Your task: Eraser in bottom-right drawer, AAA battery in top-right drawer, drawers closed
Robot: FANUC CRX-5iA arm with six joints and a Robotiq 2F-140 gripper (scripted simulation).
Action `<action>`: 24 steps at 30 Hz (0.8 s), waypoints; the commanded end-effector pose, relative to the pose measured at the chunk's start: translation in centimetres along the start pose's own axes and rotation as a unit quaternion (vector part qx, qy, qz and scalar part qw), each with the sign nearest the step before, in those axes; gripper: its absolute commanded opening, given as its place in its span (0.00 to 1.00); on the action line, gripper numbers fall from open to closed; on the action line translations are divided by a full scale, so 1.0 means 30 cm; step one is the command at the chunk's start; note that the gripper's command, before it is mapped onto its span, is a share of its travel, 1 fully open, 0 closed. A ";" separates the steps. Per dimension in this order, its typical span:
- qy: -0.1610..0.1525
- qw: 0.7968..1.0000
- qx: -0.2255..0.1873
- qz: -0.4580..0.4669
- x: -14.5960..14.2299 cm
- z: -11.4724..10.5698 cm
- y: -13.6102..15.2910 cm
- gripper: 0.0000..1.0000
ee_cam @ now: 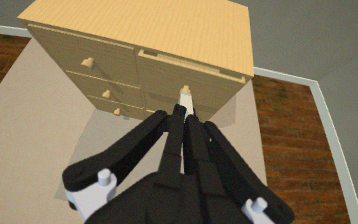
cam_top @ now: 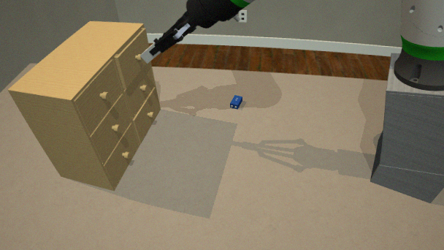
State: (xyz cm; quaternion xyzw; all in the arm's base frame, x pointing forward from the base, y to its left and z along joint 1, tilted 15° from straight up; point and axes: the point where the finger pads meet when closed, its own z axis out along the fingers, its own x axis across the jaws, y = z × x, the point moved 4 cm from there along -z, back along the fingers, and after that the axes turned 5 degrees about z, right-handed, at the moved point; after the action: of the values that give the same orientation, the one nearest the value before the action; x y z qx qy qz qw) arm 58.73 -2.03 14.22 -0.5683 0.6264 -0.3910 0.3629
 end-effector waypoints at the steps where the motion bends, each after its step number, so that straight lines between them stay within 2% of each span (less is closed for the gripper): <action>1: 0.000 1.000 0.000 0.000 0.000 0.007 -0.006 0.00; 24: 0.000 1.000 0.000 0.000 -0.001 0.016 -0.014 0.00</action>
State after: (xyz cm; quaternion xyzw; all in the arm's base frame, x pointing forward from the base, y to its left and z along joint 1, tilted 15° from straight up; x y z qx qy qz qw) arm 59.33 -2.05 14.37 -0.5684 0.6264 -0.3909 0.3629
